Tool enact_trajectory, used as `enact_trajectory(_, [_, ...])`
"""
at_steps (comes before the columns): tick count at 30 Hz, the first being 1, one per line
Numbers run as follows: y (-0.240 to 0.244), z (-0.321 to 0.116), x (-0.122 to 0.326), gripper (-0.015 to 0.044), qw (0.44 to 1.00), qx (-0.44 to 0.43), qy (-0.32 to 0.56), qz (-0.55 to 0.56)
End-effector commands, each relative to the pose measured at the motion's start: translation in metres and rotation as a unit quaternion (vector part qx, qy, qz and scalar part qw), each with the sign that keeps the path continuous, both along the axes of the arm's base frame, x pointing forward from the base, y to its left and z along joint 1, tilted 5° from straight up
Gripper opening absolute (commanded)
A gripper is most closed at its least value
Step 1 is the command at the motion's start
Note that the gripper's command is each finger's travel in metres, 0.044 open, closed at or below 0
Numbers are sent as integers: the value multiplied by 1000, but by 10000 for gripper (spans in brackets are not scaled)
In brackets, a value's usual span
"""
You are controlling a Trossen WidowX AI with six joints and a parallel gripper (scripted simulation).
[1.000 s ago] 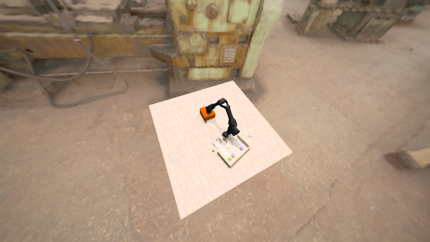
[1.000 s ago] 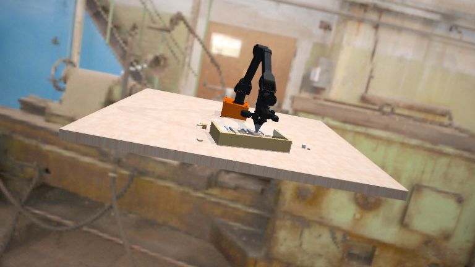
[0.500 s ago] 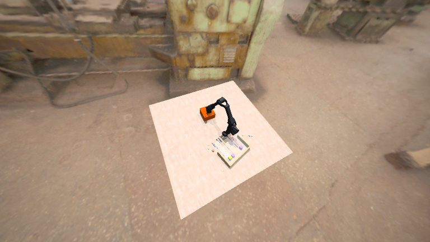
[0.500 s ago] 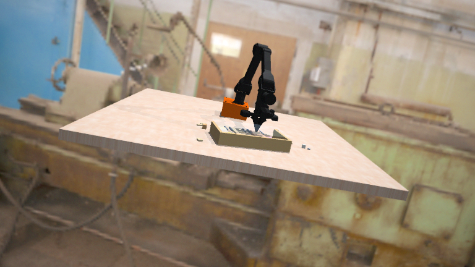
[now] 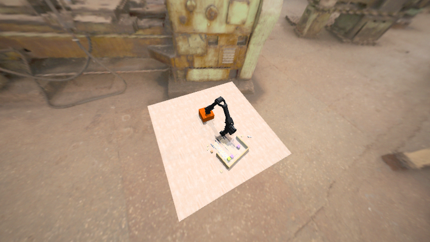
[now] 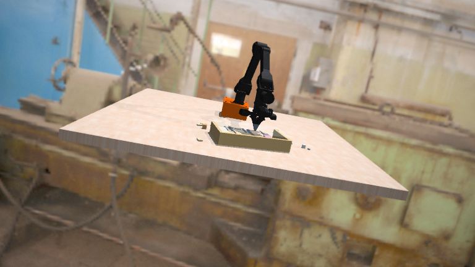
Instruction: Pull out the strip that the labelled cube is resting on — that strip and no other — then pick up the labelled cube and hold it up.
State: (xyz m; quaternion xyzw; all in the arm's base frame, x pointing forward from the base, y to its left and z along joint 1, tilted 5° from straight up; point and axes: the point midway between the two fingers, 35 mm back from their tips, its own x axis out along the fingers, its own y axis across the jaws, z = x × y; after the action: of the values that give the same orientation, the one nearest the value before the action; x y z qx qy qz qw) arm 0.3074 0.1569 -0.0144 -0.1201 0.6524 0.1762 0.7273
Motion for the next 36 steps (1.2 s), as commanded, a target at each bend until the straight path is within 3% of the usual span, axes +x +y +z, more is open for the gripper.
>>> enact_trajectory(1, [-6, -6, -11, 0, 1000, -7, 11, -2])
enact_trajectory(36, [-28, -12, -58, 0, 1000, -8, 13, -2])
